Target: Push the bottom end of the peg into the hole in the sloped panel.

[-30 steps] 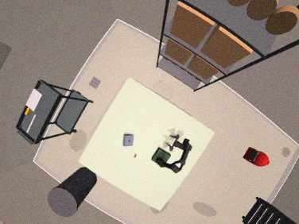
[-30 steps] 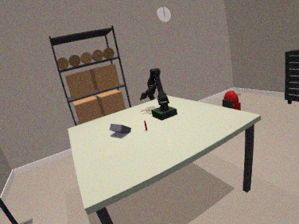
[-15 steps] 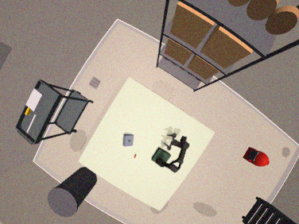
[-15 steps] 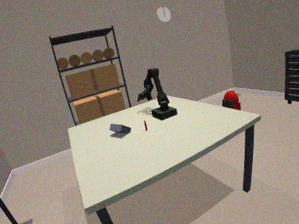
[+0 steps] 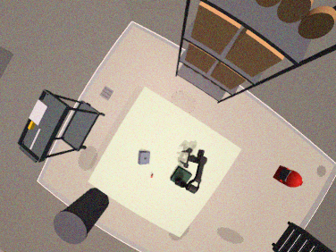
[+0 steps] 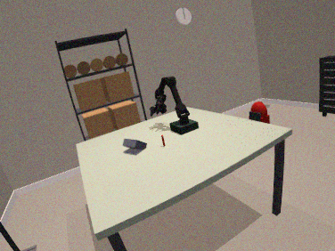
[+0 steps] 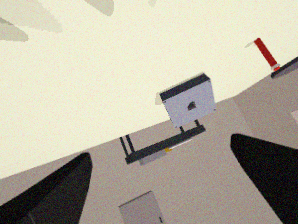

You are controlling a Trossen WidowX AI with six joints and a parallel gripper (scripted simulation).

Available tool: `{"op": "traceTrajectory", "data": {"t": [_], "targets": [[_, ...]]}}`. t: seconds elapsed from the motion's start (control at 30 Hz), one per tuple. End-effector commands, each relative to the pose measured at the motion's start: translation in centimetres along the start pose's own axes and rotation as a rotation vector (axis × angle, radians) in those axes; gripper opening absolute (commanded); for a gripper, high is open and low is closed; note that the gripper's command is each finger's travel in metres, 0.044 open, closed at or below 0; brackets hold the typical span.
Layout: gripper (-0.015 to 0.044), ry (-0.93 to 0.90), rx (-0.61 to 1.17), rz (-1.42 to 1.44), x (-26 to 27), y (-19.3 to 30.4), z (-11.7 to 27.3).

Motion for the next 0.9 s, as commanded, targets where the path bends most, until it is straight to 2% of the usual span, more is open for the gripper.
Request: {"op": "traceTrajectory", "data": {"t": [0.0,0.87], "targets": [[0.044,0.026,-0.045,0.019,-0.4,0.4,-1.1],[0.044,0.161,-0.326,0.14,-3.6,2.9,-7.8]]}}
Point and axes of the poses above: the point midway between the two fingers, 35 mm back from their tips, its own z axis back along the fingers, its own x axis across the jaws, y = z × x, the point moved 2 cm from there along z, back along the fingers, and after that the axes turned 12 degrees about -z, right-handed, at the moved point
